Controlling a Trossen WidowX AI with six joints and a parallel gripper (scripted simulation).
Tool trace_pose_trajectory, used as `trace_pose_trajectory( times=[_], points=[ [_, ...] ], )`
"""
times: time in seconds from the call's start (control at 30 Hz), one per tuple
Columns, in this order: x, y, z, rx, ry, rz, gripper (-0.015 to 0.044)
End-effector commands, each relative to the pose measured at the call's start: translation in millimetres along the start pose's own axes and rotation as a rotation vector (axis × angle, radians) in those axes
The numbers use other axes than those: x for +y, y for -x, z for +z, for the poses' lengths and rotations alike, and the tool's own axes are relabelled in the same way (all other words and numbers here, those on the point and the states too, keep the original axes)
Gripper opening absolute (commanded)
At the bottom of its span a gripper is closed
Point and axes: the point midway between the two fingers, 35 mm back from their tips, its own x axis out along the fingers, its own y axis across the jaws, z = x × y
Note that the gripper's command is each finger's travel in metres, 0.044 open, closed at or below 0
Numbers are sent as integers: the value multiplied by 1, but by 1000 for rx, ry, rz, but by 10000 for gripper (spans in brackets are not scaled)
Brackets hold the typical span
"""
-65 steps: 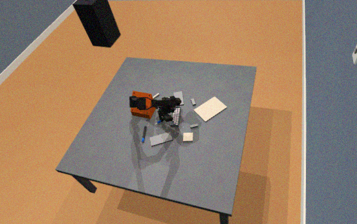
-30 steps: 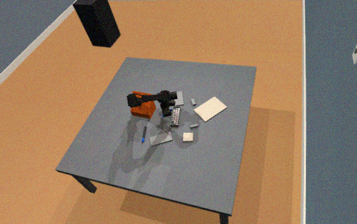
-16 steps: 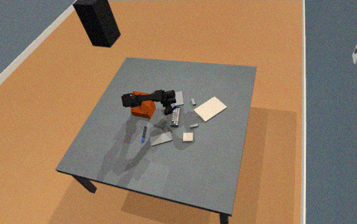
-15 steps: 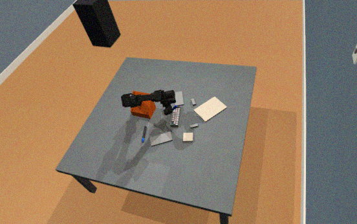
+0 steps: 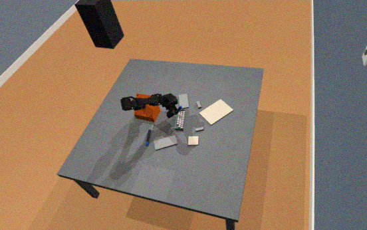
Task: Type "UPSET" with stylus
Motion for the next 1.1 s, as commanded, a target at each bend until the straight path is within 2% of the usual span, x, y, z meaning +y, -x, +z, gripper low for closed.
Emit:
trace_pose_trajectory(
  times=[0.0, 0.47, 1.07],
  points=[
    [-7, 9, 30, -159, -60, -3, 0],
    [-28, 48, 55, -494, -137, -93, 0],
    [-31, 19, 52, -498, -138, -94, 0]
  ],
)
